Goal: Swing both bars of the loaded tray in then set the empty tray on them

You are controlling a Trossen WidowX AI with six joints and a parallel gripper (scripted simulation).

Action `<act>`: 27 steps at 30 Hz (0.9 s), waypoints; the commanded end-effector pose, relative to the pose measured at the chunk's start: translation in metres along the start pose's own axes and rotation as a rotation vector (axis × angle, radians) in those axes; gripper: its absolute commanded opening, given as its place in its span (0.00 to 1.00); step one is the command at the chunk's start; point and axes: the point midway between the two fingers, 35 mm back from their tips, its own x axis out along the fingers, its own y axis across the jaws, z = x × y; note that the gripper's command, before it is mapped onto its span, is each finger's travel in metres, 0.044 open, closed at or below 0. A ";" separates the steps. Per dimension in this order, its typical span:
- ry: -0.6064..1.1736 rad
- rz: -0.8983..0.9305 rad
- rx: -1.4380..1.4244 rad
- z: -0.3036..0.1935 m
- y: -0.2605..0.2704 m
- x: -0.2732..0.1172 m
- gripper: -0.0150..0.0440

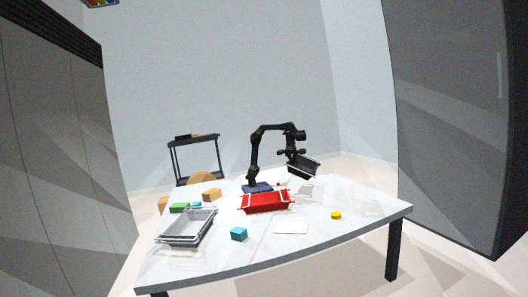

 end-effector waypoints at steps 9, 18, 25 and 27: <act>0.002 0.016 0.212 0.046 -0.006 -0.004 0.25; 0.001 0.015 0.358 0.078 -0.015 -0.003 0.25; 0.000 0.015 0.471 0.103 -0.025 -0.003 0.25; 0.000 0.015 0.504 0.109 -0.028 -0.003 0.25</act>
